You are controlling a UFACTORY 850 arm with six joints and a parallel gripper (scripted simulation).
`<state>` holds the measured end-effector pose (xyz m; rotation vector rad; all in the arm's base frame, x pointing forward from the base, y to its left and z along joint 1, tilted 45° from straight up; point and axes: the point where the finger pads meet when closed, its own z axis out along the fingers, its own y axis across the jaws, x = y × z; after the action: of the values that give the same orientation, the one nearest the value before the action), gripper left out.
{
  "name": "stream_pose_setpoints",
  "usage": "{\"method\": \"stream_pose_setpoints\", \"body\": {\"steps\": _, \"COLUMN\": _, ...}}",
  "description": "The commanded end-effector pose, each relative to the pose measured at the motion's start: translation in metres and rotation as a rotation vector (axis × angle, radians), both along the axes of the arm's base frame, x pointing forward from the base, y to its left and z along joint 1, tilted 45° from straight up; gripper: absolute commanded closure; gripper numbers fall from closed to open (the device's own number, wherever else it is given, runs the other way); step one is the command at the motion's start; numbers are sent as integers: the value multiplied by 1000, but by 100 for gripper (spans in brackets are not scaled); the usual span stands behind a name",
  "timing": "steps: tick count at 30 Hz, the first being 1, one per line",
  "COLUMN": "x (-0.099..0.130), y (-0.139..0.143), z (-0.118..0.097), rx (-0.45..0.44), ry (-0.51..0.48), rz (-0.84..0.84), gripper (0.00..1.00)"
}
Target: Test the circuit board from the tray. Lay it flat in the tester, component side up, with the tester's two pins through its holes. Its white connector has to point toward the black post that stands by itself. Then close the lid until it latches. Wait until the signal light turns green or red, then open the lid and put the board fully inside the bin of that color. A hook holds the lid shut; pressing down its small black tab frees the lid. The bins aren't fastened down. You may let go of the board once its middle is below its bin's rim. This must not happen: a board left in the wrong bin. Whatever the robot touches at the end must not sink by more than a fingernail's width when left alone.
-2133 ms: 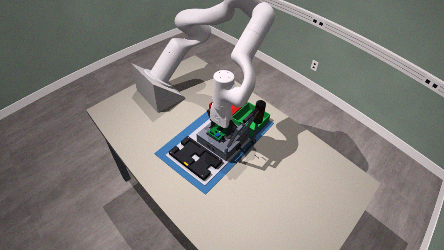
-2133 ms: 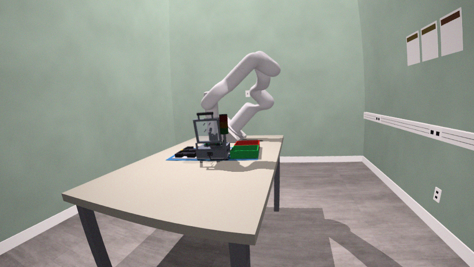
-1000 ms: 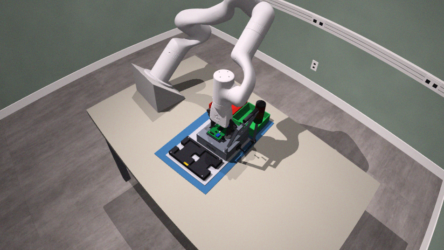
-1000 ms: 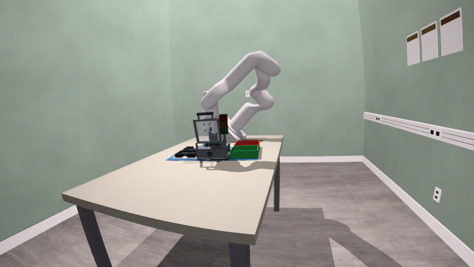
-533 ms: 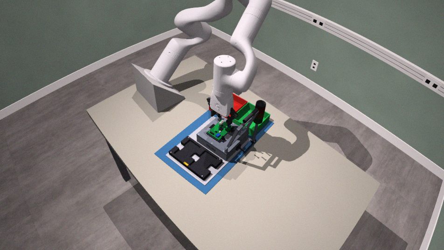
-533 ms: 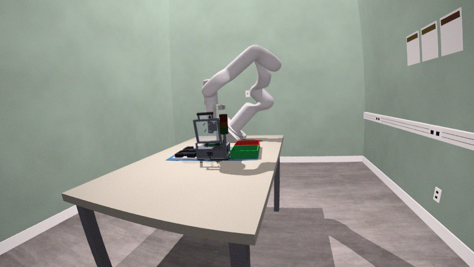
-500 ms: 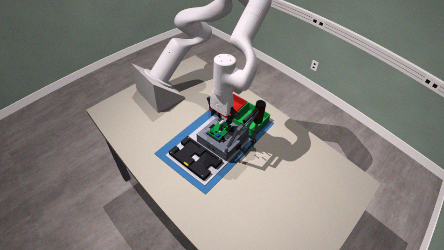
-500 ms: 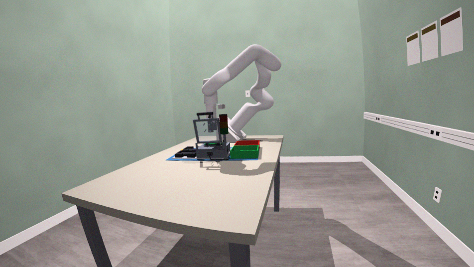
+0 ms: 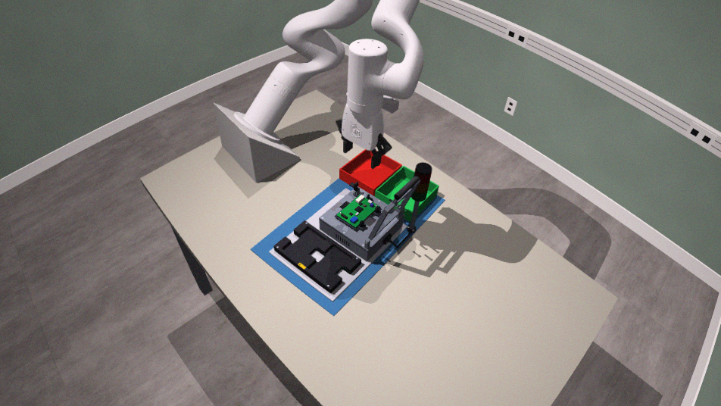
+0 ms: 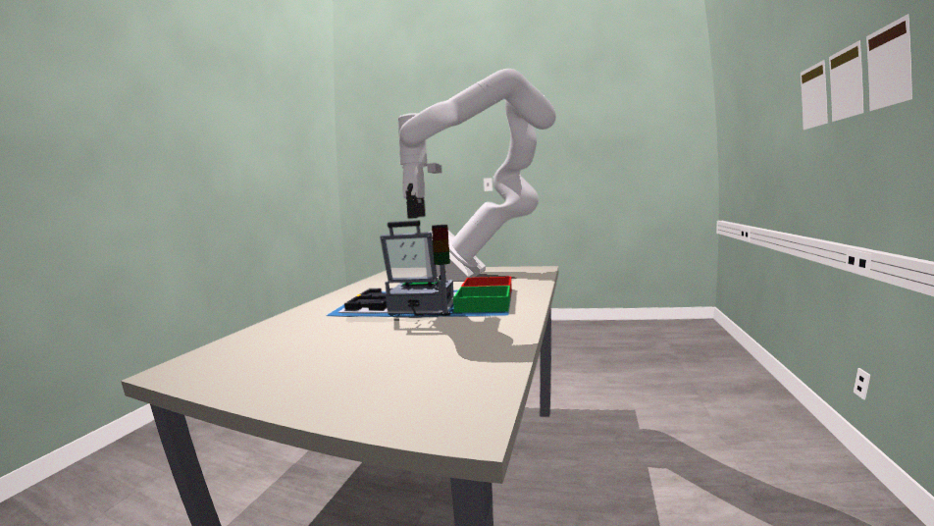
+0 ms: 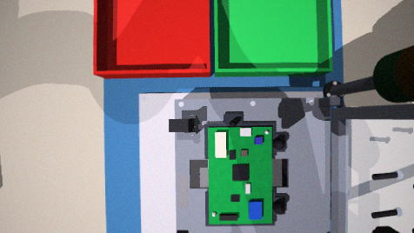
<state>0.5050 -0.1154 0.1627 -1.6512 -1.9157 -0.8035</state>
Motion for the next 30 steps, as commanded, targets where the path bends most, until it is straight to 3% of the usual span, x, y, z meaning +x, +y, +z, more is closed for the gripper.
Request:
{"method": "stream_pose_setpoints", "body": {"steps": 1, "x": 0, "y": -14, "z": 15, "rx": 2, "ry": 0, "rz": 1, "gripper": 0}}
{"method": "stream_pose_setpoints", "body": {"steps": 6, "x": 0, "y": -29, "z": 30, "rx": 2, "ry": 0, "rz": 1, "gripper": 0}}
{"method": "stream_pose_setpoints", "body": {"steps": 12, "x": 0, "y": -33, "z": 34, "rx": 2, "ry": 0, "rz": 1, "gripper": 0}}
{"method": "stream_pose_setpoints", "body": {"steps": 13, "x": 0, "y": -33, "z": 34, "rx": 2, "ry": 0, "rz": 1, "gripper": 48}}
{"method": "stream_pose_setpoints", "body": {"steps": 25, "x": 0, "y": -33, "z": 34, "rx": 2, "ry": 0, "rz": 1, "gripper": 48}}
{"method": "stream_pose_setpoints", "body": {"steps": 30, "x": 19, "y": -31, "z": 36, "rx": 2, "ry": 0, "rz": 1, "gripper": 48}}
